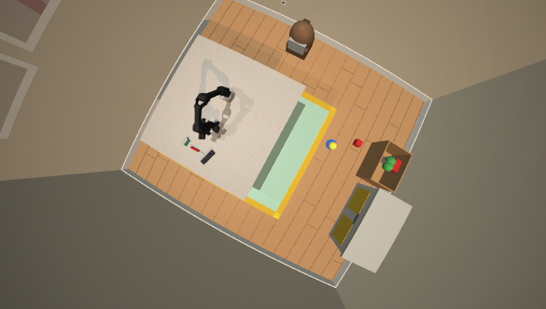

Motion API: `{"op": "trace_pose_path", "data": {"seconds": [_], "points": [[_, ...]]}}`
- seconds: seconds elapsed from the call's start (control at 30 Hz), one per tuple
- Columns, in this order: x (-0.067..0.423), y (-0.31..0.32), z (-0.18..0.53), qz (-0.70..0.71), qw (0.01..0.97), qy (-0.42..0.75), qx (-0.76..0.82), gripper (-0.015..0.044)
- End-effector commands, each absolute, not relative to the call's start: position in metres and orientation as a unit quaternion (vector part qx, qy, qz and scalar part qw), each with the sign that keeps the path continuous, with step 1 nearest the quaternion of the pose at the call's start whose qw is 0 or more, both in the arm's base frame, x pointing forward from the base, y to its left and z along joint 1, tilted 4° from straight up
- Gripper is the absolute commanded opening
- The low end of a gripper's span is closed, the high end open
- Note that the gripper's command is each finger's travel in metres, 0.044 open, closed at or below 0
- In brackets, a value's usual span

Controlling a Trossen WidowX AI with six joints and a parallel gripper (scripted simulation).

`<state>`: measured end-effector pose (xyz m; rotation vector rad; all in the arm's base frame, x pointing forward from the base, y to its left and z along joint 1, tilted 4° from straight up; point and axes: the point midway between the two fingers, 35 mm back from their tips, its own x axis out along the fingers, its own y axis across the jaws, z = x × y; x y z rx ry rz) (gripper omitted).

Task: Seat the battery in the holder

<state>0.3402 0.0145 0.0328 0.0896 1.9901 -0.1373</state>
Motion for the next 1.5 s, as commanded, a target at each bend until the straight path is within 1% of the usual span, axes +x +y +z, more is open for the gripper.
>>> {"op": "trace_pose_path", "data": {"seconds": [0.0,0.4,1.47], "points": [[0.341,0.015,0.029,-0.056,0.529,0.846,0.039,0.0062],[0.343,0.014,0.024,-0.055,0.502,0.862,0.040,0.0062],[0.363,0.011,0.023,-0.054,0.517,0.853,0.042,0.0062]]}}
